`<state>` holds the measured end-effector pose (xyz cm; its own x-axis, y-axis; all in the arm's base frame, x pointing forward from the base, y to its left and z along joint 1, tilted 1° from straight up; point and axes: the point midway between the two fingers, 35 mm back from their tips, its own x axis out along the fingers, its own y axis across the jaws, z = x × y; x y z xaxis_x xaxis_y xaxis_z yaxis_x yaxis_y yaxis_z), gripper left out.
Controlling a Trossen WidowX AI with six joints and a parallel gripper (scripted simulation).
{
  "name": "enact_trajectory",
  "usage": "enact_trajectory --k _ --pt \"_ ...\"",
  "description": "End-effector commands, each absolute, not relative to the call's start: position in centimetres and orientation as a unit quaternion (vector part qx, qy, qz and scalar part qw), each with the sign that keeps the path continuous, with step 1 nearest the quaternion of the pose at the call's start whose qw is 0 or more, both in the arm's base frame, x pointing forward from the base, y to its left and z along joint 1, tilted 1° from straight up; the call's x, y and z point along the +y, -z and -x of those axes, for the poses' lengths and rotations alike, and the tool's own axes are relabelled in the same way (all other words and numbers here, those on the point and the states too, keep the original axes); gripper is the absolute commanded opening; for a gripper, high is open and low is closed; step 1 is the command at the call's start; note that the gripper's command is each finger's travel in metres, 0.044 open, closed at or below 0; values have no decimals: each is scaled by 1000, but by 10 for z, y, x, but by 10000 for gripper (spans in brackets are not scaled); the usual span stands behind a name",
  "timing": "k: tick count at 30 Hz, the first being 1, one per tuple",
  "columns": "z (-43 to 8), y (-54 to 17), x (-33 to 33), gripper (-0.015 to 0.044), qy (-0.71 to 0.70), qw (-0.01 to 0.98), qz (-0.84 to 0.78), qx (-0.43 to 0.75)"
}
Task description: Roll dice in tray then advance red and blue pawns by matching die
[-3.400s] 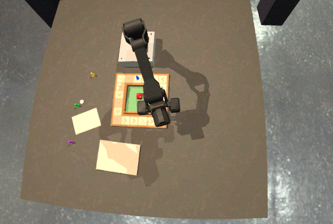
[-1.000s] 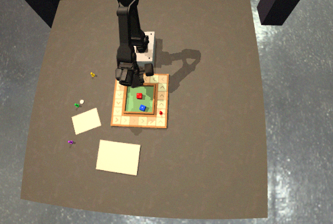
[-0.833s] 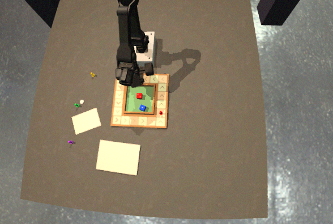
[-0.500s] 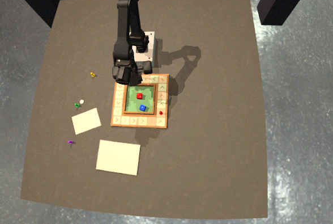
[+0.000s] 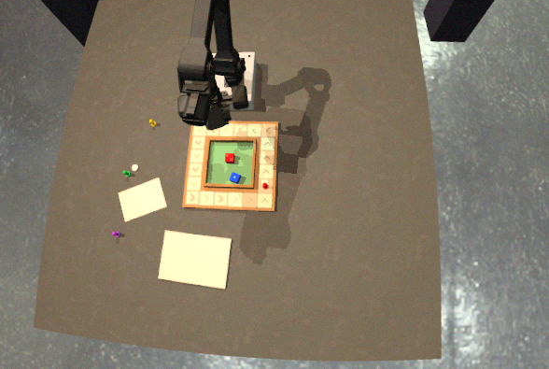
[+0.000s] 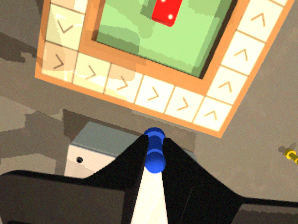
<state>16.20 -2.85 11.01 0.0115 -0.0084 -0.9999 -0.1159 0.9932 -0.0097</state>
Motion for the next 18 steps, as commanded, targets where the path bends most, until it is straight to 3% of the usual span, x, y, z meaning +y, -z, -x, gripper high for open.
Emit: enact_trajectory --k 1,18 --pt "-161 -112 -30 0 -36 709 43 703" --pt "-157 -39 -78 0 -34 708 45 704"
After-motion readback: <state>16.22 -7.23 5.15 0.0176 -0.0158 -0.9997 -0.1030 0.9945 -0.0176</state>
